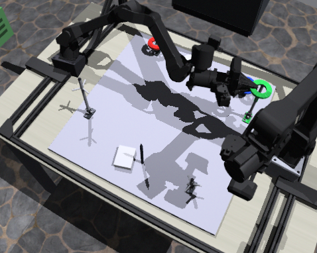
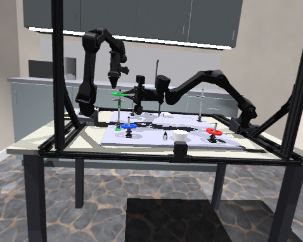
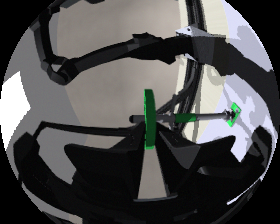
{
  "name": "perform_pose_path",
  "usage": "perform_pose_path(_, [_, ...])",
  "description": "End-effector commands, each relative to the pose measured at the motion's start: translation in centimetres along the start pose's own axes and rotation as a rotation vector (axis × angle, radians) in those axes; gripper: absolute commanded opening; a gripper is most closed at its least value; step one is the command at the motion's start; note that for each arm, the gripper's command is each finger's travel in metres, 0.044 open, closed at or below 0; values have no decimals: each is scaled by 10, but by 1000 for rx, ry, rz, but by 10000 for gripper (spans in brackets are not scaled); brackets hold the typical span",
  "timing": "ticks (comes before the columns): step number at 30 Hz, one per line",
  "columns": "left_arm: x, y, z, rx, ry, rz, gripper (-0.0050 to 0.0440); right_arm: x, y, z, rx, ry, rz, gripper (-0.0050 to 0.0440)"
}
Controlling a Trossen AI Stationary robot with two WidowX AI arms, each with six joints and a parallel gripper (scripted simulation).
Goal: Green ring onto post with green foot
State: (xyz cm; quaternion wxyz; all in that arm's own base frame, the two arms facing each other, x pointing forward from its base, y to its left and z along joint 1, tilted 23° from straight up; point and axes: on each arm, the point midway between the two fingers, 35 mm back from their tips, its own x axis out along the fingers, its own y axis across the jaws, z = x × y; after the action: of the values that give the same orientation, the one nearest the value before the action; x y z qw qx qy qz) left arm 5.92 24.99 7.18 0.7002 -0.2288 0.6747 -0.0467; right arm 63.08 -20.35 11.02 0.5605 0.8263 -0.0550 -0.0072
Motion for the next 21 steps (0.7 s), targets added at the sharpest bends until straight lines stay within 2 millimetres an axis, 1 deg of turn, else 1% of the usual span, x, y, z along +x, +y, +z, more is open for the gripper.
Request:
perform_pose_path(1, [0, 0, 0, -4, 4, -3, 400, -1, -5, 2, 3, -1, -4, 0])
perform_pose_path(12, [0, 0, 0, -4, 4, -3, 400, -1, -22, 2, 3, -1, -4, 0])
perform_pose_path(21, [0, 0, 0, -4, 4, -3, 400, -1, -23, 2, 3, -1, -4, 0])
